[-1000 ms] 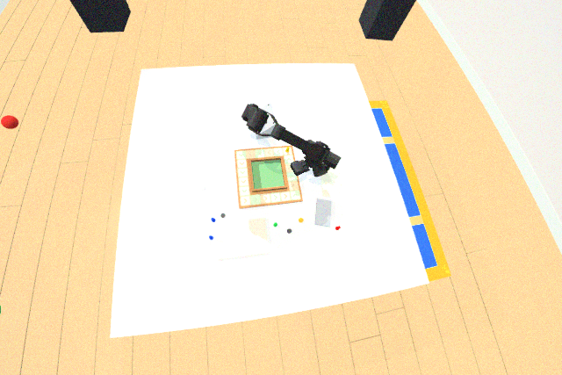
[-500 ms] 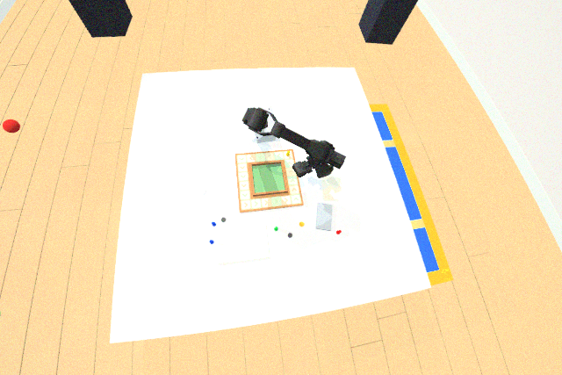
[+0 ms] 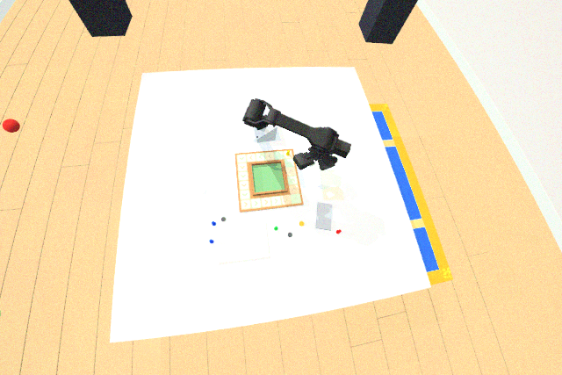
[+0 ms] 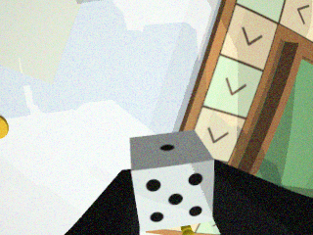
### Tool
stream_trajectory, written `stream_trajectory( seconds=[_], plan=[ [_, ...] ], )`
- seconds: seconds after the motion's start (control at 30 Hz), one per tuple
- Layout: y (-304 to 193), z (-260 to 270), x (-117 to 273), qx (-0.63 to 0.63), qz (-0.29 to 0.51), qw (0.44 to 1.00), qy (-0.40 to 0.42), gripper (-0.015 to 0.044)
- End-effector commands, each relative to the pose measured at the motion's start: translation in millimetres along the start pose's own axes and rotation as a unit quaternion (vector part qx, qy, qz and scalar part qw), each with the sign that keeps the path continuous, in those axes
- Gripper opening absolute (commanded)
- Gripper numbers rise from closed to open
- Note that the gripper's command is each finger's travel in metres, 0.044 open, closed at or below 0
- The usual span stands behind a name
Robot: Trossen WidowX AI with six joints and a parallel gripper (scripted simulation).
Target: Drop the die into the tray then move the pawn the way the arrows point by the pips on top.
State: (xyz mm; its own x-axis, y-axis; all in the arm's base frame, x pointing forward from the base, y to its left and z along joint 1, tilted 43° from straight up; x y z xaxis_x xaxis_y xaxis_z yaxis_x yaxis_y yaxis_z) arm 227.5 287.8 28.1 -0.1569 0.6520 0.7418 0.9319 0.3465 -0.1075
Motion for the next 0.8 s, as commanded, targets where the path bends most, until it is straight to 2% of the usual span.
stream_trajectory(
  seconds=[0.0,0.77],
  plan=[
    [1,-10,1,0.026,0.001,1.000,0.002,0.0000],
    [-11,-106,-16,0.322,-0.001,0.947,0.004,0.0000]
  ],
)
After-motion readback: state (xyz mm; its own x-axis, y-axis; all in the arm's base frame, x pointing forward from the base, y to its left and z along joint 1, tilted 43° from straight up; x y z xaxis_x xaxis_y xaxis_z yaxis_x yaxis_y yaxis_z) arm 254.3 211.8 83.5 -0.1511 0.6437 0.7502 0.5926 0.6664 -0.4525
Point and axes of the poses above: the point midway between the two fingers, 35 mm back from their tips, its own x axis back along the fingers, its own z axis across the jaws, y = z × x, the point moved 8 cm from there along x, back along the fingers, and after that the axes turned 5 degrees about -x, right-handed, at the moved point
